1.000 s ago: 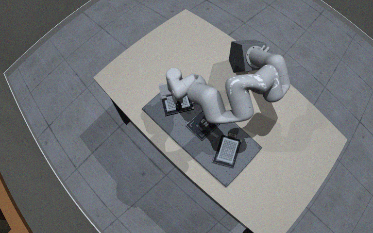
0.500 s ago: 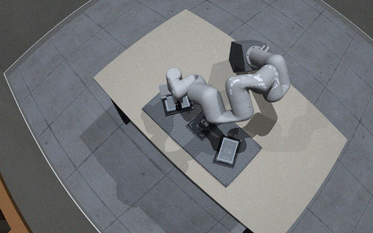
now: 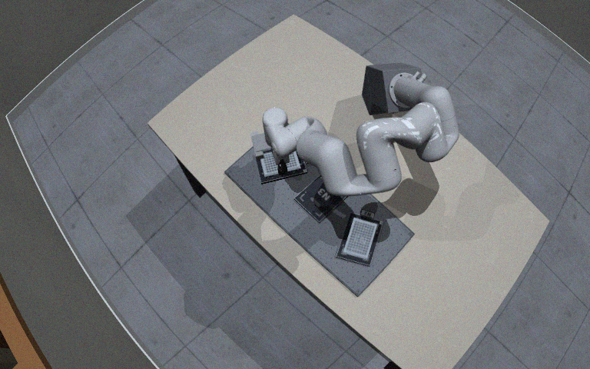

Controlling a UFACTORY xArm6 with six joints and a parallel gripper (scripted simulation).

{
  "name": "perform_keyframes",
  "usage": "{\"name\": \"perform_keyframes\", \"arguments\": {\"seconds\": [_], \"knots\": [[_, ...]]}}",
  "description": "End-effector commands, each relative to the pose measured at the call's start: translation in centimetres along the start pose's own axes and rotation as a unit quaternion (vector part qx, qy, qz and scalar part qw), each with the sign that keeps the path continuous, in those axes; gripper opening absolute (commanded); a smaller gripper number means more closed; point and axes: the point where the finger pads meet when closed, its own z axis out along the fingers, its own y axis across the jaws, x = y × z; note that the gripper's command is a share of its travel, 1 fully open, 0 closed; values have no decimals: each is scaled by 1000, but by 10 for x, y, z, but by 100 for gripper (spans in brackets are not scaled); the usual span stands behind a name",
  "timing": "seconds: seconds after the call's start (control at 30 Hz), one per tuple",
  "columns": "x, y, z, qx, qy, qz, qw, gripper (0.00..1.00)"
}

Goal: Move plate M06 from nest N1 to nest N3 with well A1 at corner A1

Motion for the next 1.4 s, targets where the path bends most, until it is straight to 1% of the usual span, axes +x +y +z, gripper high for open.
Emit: {"name": "perform_keyframes", "arguments": {"seconds": [0.0,0.77,1.37], "knots": [[1,0,-1,0,1,0,1000,0],[1,0,-1,0,1,0,1000,0],[1,0,-12,0,1,0,1000,0]]}}
